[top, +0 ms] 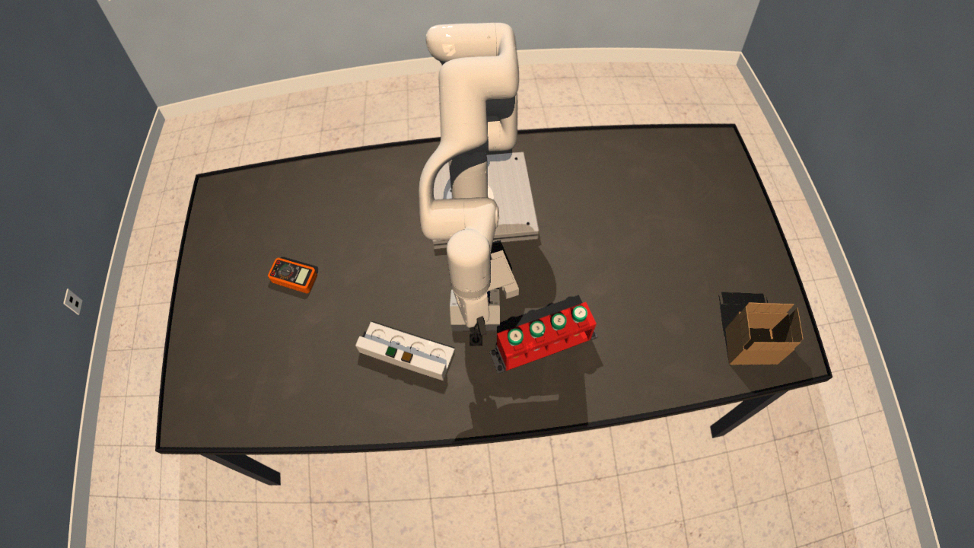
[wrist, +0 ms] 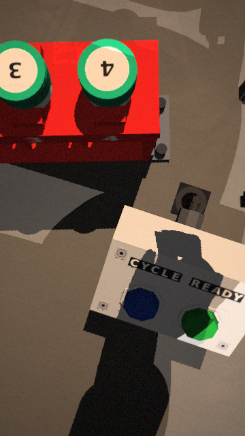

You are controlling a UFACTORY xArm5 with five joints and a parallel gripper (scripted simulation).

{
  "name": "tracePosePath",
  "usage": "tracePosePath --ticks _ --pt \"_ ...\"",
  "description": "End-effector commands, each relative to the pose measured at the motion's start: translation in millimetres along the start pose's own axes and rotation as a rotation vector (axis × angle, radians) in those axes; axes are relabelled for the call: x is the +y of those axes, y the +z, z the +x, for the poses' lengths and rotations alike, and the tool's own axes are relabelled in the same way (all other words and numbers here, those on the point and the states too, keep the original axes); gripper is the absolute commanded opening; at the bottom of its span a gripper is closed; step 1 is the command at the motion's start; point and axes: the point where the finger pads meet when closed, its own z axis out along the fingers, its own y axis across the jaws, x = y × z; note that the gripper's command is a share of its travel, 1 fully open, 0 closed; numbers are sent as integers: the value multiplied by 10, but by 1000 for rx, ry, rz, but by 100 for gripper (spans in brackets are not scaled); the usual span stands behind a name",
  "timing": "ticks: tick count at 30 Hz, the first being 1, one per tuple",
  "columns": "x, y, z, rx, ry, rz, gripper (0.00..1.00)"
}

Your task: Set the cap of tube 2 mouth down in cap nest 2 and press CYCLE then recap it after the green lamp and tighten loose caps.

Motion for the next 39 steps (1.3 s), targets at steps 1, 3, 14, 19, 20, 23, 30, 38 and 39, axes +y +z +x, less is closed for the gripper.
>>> tracePosePath --ticks 1,3,14,19,20,23,30,38,39 --pt "12 -15 -4 0 -7 -4 46" --pt "12 -15 -4 0 -7 -4 46" --pt "155 -16 485 2 480 -4 46" --pt "204 -16 652 2 674 -4 46" --pt "227 -16 732 2 737 -4 46" --pt "285 -17 930 3 779 -4 46" --pt "420 -18 1397 3 779 -4 46" --pt "540 -19 1812 3 779 -4 46" --pt "540 -19 1812 3 779 -4 46"
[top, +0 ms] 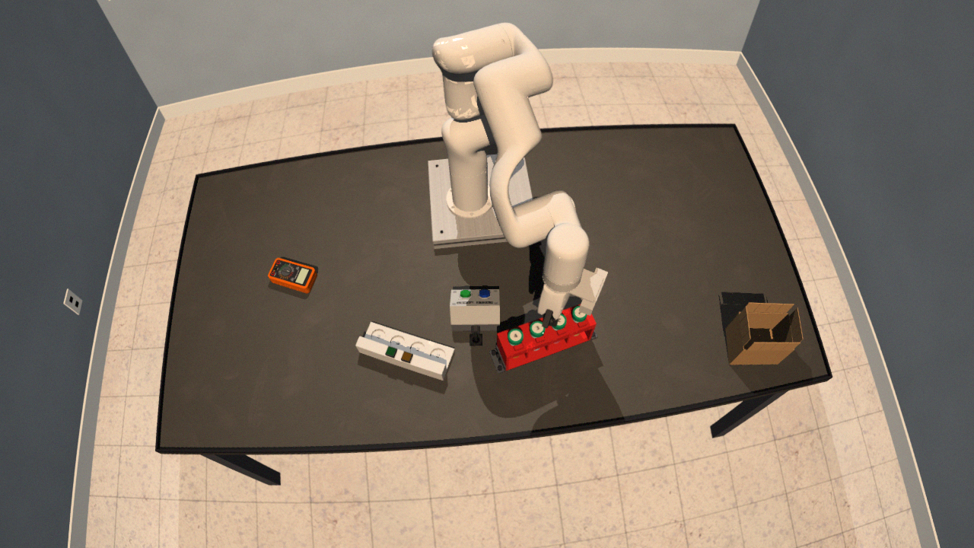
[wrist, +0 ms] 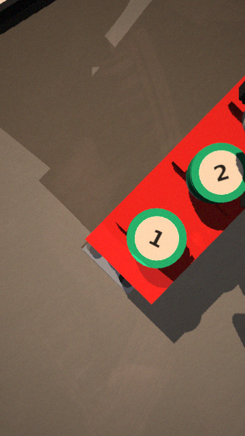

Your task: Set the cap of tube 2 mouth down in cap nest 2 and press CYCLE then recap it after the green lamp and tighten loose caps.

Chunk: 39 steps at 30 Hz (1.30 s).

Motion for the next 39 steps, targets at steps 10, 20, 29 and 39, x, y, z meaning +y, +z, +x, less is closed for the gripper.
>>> tracePosePath --ticks 10,20,29,39 --pt "-51 77 145 2 2 -1 46" --pt "-51 318 145 2 2 -1 46" --pt "-51 343 145 2 2 -1 46" --pt "-51 387 145 2 2 -1 46"
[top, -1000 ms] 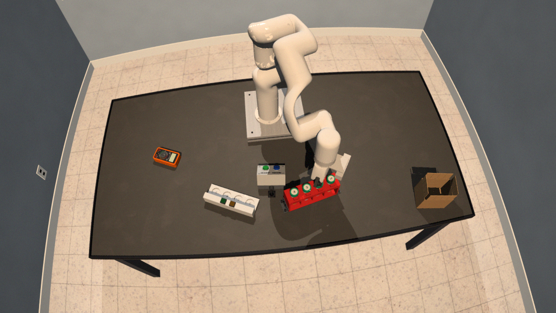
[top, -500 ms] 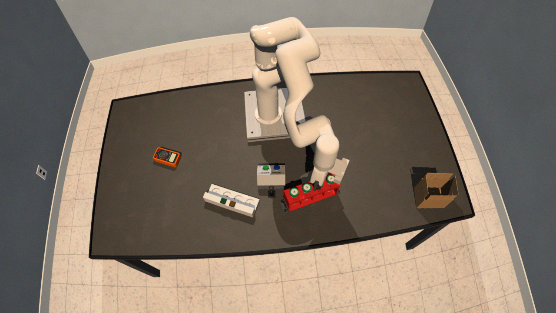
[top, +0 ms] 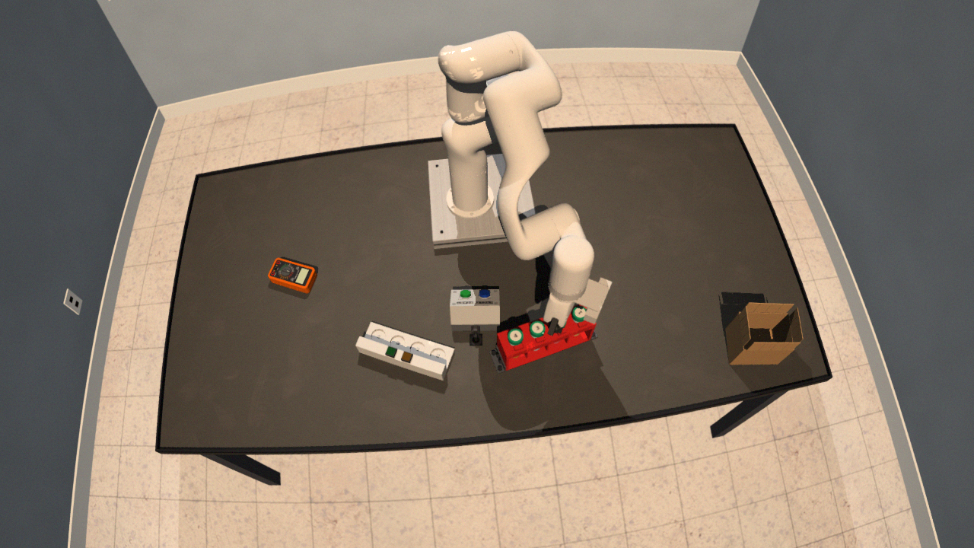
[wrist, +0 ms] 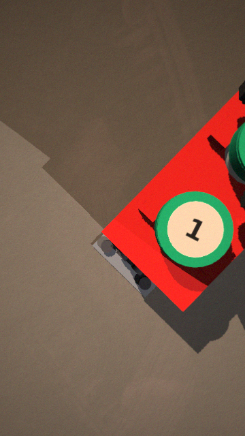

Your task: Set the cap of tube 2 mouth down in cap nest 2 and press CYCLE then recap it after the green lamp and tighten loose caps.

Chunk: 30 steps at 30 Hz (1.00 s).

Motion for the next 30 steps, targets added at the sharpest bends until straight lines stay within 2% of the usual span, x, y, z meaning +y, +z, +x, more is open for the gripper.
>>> tracePosePath --ticks 1,17,18,30 --pt "9 5 12 3 0 -3 46" --pt "10 56 12 3 0 -3 46" --pt "10 56 12 3 0 -3 0" --pt "10 56 12 3 0 -3 0"
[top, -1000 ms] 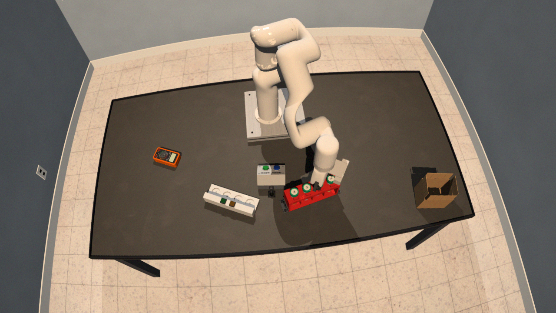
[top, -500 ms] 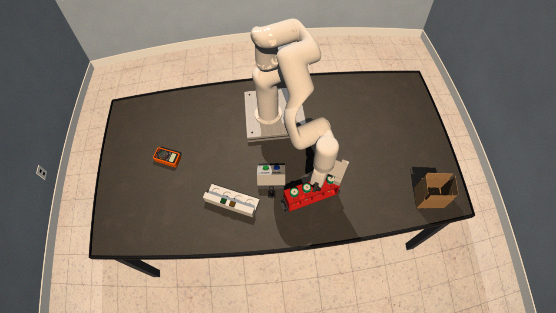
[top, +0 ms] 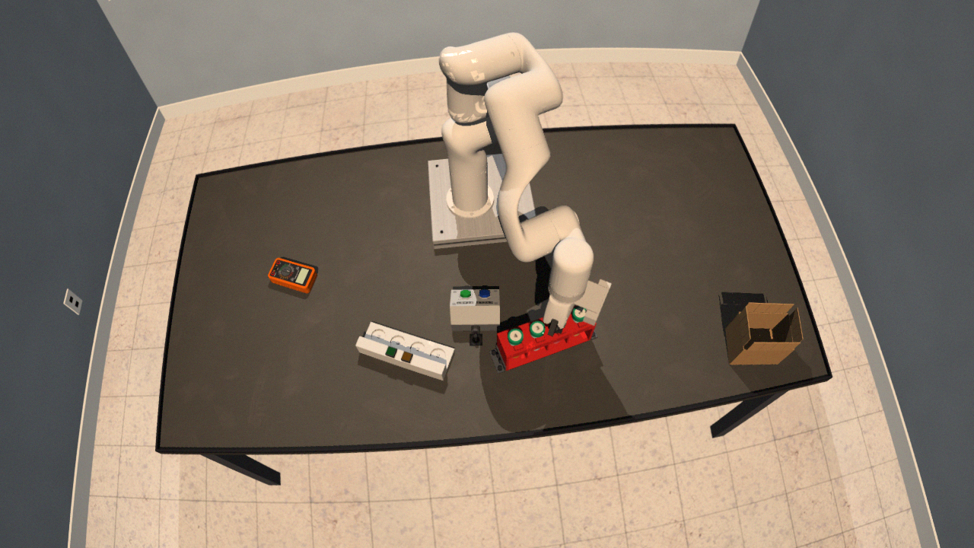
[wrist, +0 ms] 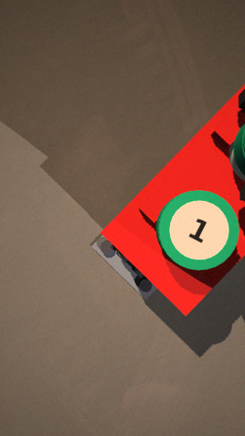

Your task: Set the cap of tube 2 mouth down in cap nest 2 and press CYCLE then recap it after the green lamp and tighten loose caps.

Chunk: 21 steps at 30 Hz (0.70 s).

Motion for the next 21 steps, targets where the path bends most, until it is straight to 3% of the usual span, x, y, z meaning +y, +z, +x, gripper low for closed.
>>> tracePosePath --ticks 1,10,12,21 --pt "8 -13 12 3 0 -3 0" --pt "8 -15 12 3 -400 -3 0" --pt "8 -15 12 3 -400 -3 0" --pt "8 -18 12 2 -850 -4 0"
